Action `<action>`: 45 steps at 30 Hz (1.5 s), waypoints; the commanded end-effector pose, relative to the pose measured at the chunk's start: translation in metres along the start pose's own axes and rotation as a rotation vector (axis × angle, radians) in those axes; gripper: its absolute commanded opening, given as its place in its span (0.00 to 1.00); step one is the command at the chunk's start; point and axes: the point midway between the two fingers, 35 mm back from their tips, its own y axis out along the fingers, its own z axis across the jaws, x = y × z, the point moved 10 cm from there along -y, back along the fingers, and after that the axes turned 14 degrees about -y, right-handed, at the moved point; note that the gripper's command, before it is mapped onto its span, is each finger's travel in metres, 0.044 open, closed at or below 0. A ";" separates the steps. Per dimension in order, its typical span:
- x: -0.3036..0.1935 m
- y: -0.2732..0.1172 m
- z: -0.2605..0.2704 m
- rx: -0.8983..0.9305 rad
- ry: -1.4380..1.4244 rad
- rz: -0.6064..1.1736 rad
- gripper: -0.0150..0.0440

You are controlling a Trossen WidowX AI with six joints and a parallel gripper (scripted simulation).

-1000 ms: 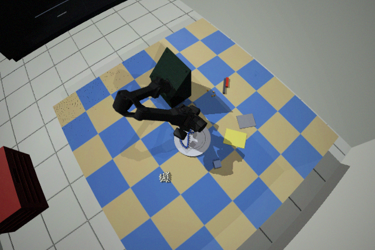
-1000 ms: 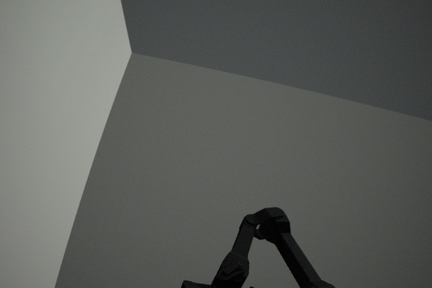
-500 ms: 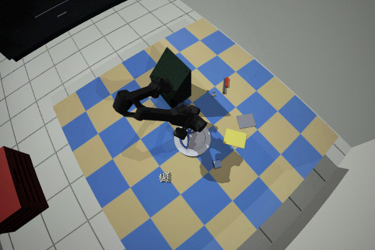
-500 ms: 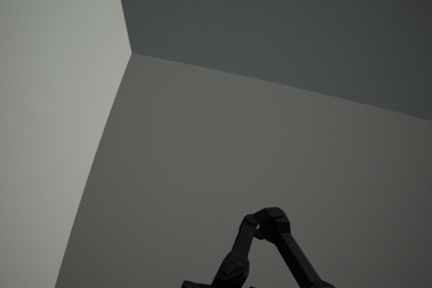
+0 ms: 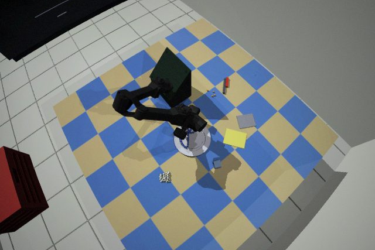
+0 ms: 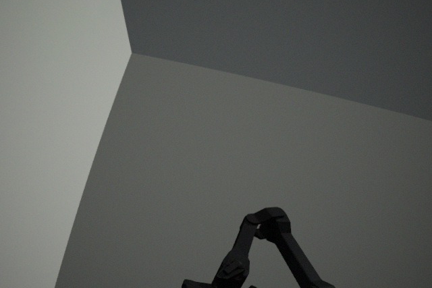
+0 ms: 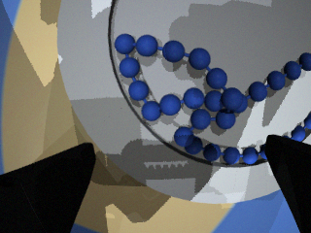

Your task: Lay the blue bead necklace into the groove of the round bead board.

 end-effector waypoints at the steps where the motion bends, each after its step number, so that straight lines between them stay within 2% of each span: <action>1: 0.000 0.000 0.000 0.003 0.005 -0.001 1.00; 7: 0.000 0.000 0.000 0.003 0.005 -0.001 1.00; 10: 0.005 -0.003 -0.010 0.003 0.136 -0.001 0.87; 19: 0.024 -0.026 -0.074 0.002 0.963 -0.002 0.47; 23: 0.026 -0.033 -0.092 0.002 1.185 -0.002 0.46; 45: 0.027 -0.013 -0.092 0.003 1.187 -0.005 0.46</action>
